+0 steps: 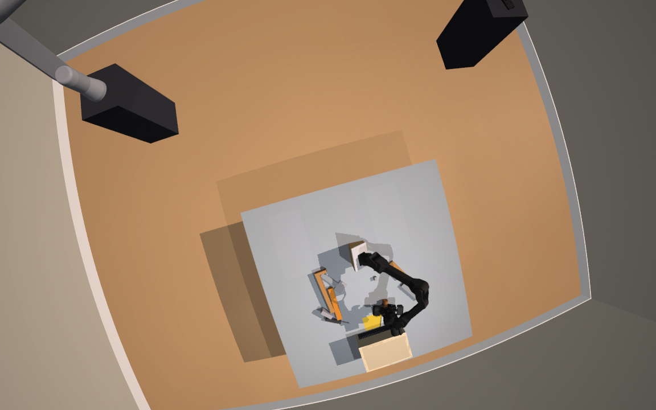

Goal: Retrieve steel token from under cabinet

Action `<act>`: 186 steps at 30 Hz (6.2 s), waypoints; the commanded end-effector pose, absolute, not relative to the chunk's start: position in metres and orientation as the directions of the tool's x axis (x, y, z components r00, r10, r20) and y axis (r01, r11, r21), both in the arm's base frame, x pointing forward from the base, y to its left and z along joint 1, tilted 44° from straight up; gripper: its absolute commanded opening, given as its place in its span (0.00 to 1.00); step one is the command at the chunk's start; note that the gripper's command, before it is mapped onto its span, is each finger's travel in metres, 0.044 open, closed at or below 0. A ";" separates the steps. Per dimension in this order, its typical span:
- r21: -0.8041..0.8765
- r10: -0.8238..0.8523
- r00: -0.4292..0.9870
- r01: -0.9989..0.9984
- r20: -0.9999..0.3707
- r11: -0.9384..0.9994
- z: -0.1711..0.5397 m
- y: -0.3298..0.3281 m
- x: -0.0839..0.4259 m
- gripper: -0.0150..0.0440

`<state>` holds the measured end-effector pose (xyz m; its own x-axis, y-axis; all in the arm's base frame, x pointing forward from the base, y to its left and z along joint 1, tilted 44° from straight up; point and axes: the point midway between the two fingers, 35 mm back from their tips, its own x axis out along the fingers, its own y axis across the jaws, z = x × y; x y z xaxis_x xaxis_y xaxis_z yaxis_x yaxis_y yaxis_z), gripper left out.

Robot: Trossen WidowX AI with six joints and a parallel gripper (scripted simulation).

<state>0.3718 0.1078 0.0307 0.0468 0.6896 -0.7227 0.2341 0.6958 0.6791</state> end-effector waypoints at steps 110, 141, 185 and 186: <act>0.678 0.691 0.041 0.240 -0.722 0.695 0.040 0.127 0.264 0.25; 0.679 0.692 0.043 0.243 -0.721 0.693 0.047 0.135 0.239 0.25; 0.636 0.690 0.040 0.427 -0.723 0.642 0.034 0.117 0.247 0.25; 0.636 0.690 0.040 0.428 -0.723 0.642 0.034 0.116 0.247 0.25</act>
